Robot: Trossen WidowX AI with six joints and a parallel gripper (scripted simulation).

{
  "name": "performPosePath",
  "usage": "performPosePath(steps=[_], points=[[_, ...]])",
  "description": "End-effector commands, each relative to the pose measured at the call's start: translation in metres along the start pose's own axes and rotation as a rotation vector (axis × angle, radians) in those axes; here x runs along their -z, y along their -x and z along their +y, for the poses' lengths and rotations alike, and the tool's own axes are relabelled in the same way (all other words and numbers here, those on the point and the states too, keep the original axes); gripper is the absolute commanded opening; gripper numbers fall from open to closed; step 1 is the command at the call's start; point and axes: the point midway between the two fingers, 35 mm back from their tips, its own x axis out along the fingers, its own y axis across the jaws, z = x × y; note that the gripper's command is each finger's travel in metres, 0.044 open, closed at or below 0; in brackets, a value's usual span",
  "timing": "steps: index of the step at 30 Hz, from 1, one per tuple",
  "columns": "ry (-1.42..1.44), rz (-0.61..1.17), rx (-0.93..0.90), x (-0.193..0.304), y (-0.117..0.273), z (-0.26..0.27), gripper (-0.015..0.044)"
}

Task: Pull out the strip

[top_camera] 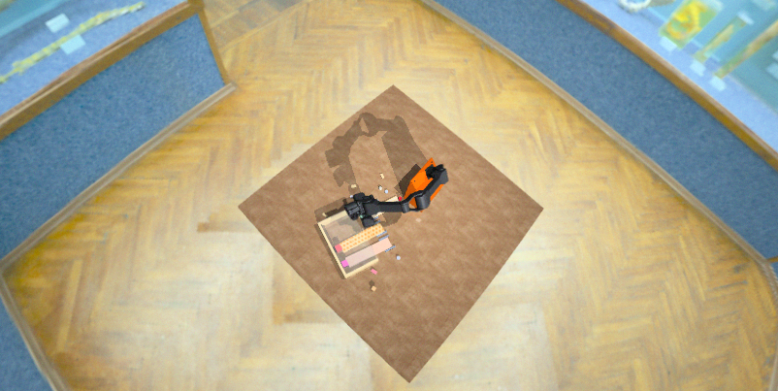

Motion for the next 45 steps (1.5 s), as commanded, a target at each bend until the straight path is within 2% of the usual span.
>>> performPosePath(steps=[1, 23, 27, 34, 38, 45], points=[[-0.003, 0.003, -0.003, 0.001, -0.009, 0.001, 0.0250], [-0.003, 0.005, -0.004, 0.002, -0.036, 0.001, 0.0250], [0.003, 0.001, -0.001, 0.000, -0.033, 0.001, 0.0145], [0.003, 0.001, -0.001, 0.000, -0.033, 0.001, 0.0098], [0.003, 0.001, -0.001, 0.002, -0.032, 0.001, 0.0000], [0.000, 0.002, -0.001, 0.022, -0.015, -0.003, 0.0000]])
